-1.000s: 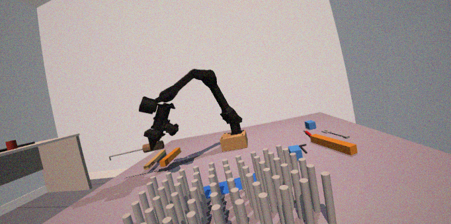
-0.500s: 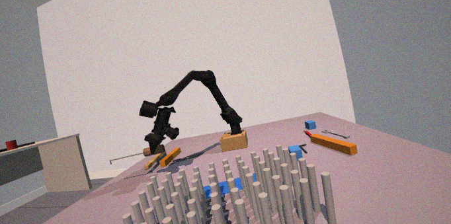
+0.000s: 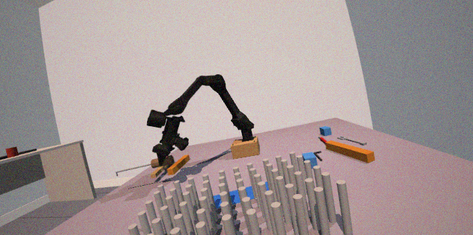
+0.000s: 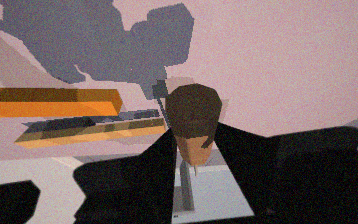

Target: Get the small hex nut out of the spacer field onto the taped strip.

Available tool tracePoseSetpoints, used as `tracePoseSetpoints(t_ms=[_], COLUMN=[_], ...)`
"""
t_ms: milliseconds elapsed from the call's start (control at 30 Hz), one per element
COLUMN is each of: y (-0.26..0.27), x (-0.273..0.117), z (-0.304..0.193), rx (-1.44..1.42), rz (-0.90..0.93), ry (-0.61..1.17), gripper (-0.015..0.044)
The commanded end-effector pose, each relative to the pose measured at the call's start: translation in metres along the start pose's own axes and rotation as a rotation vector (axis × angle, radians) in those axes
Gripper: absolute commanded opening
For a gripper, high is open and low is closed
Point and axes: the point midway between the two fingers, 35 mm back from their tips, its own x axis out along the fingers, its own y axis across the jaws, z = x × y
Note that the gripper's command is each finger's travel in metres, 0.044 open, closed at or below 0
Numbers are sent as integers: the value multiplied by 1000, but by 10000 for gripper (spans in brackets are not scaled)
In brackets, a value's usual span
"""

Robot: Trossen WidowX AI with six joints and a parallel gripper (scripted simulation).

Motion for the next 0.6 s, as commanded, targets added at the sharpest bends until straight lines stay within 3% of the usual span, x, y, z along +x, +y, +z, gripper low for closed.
tracePoseSetpoints(t_ms=[0,567], y=[0,1], x=[2,19], z=[-1,9], rx=[-1,-2], rz=[0,0], ry=[12,12], gripper=[0,0])
